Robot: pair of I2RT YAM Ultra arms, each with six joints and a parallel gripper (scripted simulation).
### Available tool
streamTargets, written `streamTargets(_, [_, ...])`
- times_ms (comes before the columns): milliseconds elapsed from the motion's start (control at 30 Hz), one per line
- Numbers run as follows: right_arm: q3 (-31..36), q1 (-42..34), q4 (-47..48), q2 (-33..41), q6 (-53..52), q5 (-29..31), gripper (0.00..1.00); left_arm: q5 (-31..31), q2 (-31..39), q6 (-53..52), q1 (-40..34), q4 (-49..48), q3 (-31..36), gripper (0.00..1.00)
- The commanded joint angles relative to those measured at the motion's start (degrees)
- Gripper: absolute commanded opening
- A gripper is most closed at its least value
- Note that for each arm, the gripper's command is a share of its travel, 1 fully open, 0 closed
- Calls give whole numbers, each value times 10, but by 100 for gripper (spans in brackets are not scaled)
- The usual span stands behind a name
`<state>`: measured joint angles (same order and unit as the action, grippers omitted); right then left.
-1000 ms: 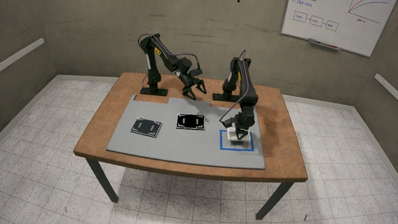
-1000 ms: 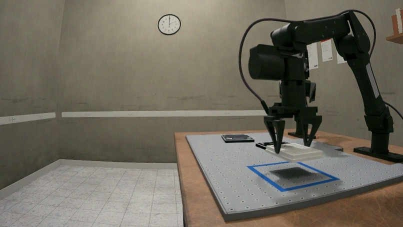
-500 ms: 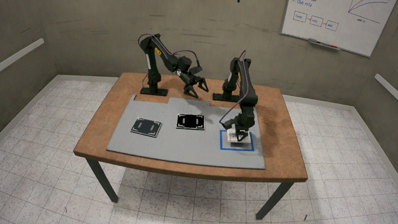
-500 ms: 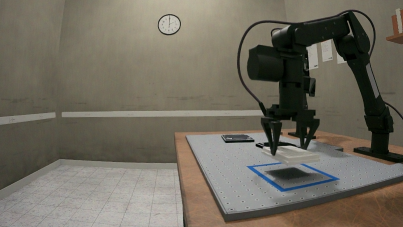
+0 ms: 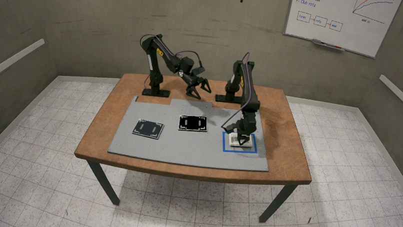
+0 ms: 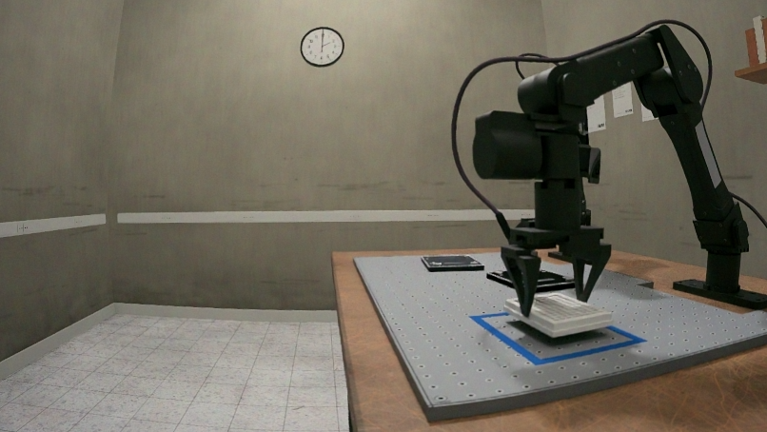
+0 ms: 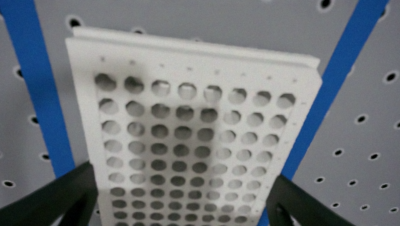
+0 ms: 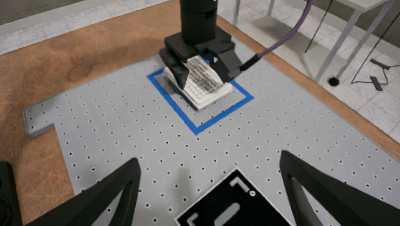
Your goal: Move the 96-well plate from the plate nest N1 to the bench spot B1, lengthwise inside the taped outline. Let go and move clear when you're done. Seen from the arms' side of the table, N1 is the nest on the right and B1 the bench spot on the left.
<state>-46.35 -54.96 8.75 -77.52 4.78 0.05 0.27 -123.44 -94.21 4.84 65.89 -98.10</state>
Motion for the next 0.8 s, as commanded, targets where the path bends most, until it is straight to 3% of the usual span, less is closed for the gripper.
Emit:
streamTargets(0, [-7,-3,14,2,-1,1,100,-6,8,-1,-9,-6,-2,78])
streamTargets(767, [-7,-3,14,2,-1,1,100,-8,16,-10,-10,-27,11,78])
